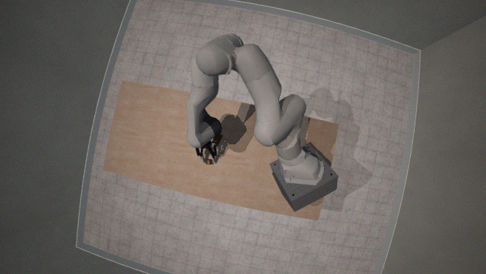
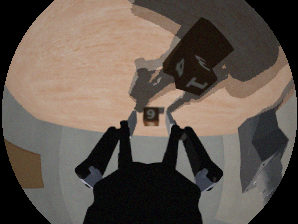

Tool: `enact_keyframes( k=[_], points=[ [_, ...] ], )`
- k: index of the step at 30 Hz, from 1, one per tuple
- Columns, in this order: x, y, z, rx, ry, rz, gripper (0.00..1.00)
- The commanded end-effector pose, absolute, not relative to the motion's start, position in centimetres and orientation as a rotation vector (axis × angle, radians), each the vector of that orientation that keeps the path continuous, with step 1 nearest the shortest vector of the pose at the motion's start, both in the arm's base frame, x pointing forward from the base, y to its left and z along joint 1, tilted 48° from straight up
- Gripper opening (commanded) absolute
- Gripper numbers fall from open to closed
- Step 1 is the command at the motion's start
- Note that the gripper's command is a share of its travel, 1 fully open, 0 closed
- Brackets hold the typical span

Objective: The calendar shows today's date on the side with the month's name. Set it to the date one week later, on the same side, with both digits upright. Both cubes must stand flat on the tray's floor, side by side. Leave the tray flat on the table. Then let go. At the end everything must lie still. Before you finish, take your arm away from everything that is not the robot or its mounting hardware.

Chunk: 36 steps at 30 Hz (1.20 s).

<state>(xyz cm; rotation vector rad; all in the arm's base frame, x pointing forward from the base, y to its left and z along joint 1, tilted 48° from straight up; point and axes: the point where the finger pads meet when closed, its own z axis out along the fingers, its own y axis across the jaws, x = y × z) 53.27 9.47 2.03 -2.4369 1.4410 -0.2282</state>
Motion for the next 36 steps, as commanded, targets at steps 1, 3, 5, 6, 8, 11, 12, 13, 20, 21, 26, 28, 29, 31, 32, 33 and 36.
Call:
enact_keyframes(
  k=[1,3,5,6,8,11,12,13,20,21,26,28,29,31,32,33,36],
  points=[
    [53.4,9.3,2.0,-2.438,1.438,-0.233,0.41],
    [53.4,9.3,2.0,-2.438,1.438,-0.233,0.41],
    [53.4,9.3,2.0,-2.438,1.438,-0.233,0.41],
    [53.4,9.3,2.1,-2.438,1.438,-0.233,0.41],
    [53.3,9.3,2.1,-2.438,1.438,-0.233,0.41],
    [53.1,9.6,2.4,-2.438,1.438,-0.233,0.41],
    [53.0,9.7,2.6,-2.438,1.438,-0.233,0.41],
    [52.8,9.8,2.8,-2.438,1.438,-0.233,0.41],
    [51.5,11.0,4.4,-2.438,1.438,-0.233,0.41],
    [51.5,11.0,4.4,-2.438,1.438,-0.233,0.41],
    [50.6,11.8,5.5,-2.438,1.438,-0.233,0.41],
    [50.3,12.1,5.9,-2.438,1.438,-0.233,0.41],
    [50.1,12.2,6.1,-2.438,1.438,-0.233,0.41],
    [49.9,12.4,6.4,-2.438,1.438,-0.233,0.41],
    [49.8,12.5,6.5,-2.438,1.438,-0.233,0.41],
    [49.7,12.6,6.6,-2.438,1.438,-0.233,0.41],
    [49.6,12.7,6.8,-2.438,1.438,-0.233,0.41]
  ],
)
